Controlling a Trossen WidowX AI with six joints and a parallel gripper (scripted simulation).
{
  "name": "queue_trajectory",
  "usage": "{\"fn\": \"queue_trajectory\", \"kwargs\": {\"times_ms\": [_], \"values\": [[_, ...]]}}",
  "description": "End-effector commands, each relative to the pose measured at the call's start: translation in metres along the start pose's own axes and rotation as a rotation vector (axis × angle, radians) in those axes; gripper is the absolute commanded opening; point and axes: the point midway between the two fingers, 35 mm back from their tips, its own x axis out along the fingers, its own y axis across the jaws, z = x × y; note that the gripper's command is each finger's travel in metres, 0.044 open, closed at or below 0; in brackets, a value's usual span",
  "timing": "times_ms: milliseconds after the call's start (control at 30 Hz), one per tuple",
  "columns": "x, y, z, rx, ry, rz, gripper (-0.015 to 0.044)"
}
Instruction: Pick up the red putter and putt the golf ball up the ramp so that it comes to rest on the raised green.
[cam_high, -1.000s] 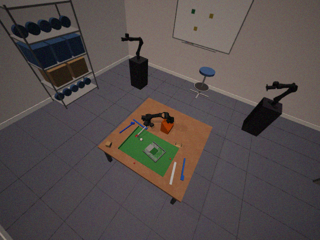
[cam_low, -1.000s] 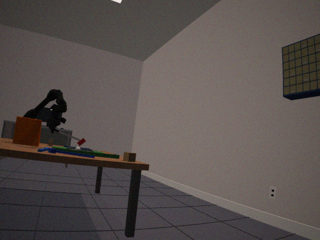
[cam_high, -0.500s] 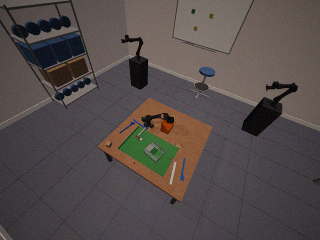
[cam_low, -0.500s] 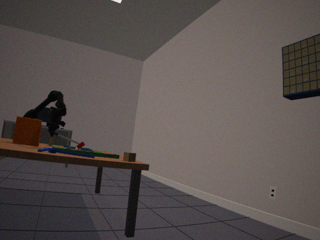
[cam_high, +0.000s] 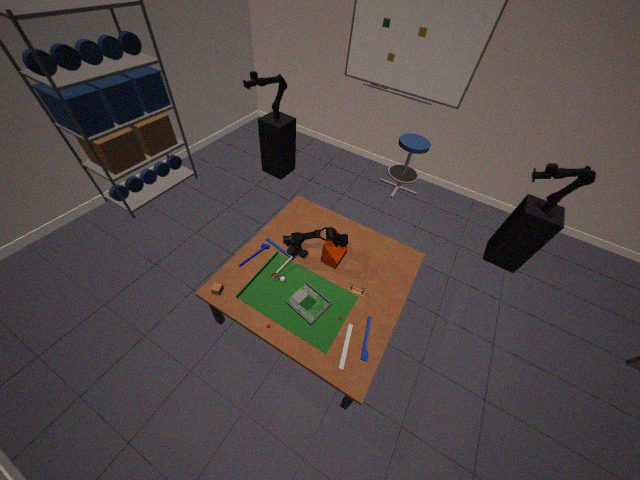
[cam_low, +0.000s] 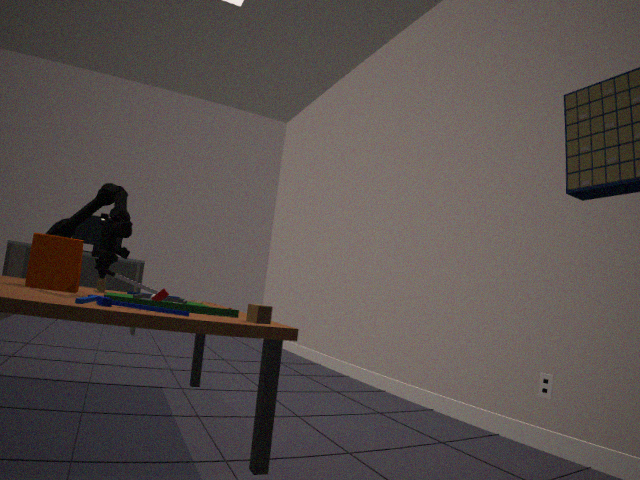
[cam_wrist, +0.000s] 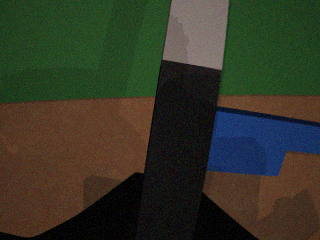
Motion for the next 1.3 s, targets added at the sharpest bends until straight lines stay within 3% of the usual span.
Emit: {"fn": "queue_trajectory", "kwargs": {"times_ms": [0, 867, 1267], "values": [[0.0, 0.0, 0.0, -0.001, 0.0, -0.001, 0.0], [0.002, -0.025, -0.002, 0.013, -0.001, 0.004, 0.0], [0.003, 0.107, 0.001, 0.009, 0.001, 0.016, 0.0]]}}
